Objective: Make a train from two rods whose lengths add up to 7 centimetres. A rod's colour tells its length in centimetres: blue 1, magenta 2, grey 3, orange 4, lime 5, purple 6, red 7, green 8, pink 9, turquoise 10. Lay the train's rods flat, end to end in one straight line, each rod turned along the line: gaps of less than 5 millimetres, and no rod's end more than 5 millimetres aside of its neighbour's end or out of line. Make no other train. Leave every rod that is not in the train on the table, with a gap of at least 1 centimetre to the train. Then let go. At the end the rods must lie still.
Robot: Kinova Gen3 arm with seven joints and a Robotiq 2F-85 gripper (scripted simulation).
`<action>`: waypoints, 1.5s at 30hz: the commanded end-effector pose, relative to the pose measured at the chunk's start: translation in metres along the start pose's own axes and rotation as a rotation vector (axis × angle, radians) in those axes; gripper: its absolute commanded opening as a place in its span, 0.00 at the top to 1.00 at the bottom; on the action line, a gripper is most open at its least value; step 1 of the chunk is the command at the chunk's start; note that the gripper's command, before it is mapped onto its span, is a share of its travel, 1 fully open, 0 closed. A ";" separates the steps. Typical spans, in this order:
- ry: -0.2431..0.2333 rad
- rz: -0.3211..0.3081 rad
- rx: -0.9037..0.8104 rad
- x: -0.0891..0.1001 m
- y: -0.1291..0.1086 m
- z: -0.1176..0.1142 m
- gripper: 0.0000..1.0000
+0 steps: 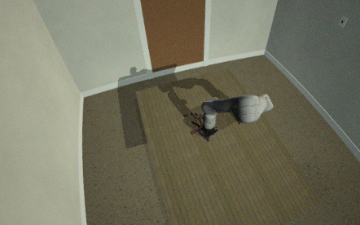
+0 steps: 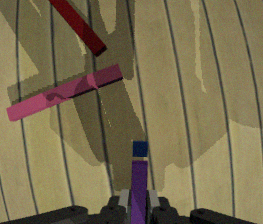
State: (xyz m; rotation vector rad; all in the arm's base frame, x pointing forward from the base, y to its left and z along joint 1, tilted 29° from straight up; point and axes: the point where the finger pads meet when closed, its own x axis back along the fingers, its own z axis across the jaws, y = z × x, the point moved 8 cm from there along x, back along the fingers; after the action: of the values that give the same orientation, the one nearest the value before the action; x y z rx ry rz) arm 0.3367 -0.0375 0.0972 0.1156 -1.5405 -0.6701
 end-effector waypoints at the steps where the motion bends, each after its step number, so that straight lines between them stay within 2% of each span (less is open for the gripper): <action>1: -0.001 0.000 0.000 0.000 0.000 0.000 0.95; 21: -0.001 0.000 0.000 -0.001 0.000 0.000 0.95; 34: -0.001 0.000 0.000 -0.011 0.000 0.000 0.95; 45: -0.001 0.000 0.000 -0.012 0.000 0.000 0.95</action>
State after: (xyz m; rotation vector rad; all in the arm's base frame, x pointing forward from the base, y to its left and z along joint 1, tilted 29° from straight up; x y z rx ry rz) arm 0.3381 -0.0318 0.0866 0.1158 -1.5408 -0.6701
